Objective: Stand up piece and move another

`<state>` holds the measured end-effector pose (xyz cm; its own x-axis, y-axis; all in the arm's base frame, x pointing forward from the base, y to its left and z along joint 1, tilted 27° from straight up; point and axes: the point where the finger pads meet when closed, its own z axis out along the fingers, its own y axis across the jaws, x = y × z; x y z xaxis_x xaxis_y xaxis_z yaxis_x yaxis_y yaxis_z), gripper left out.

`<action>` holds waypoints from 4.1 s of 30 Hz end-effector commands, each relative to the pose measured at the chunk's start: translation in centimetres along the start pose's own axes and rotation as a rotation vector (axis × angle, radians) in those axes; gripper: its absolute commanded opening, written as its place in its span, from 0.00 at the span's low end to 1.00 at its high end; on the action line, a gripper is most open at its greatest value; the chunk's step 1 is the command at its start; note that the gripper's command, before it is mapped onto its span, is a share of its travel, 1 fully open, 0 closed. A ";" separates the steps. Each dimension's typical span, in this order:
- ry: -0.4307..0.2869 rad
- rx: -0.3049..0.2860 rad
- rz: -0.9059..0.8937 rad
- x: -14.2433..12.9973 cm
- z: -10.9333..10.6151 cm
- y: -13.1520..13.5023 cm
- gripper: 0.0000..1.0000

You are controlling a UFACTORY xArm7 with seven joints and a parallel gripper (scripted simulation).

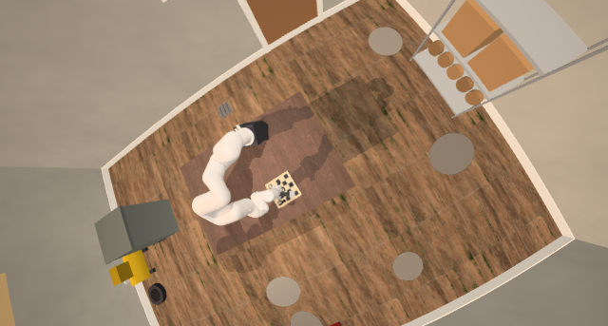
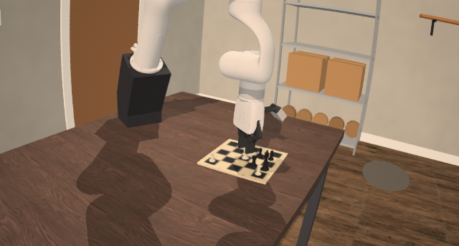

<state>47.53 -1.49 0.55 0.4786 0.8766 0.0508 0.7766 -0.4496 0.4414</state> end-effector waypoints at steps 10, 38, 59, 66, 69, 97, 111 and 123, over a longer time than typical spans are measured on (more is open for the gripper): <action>0.004 -0.005 0.000 0.1 1.7 0.1 0.37; 0.004 -0.005 0.000 0.1 1.9 0.1 0.37; 0.004 -0.005 0.000 0.1 1.9 0.1 0.00; 0.004 -0.005 0.000 0.1 1.9 0.1 0.00; 0.004 -0.005 0.000 0.1 1.9 0.1 0.00; 0.004 -0.005 0.000 0.1 -1.8 0.1 0.00; 0.007 -0.010 0.000 0.1 -7.5 0.1 0.00; 0.011 -0.019 0.000 0.1 -8.1 0.1 0.00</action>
<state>44.17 -0.12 7.69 0.4738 0.8784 0.0630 0.7643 -0.4456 0.4662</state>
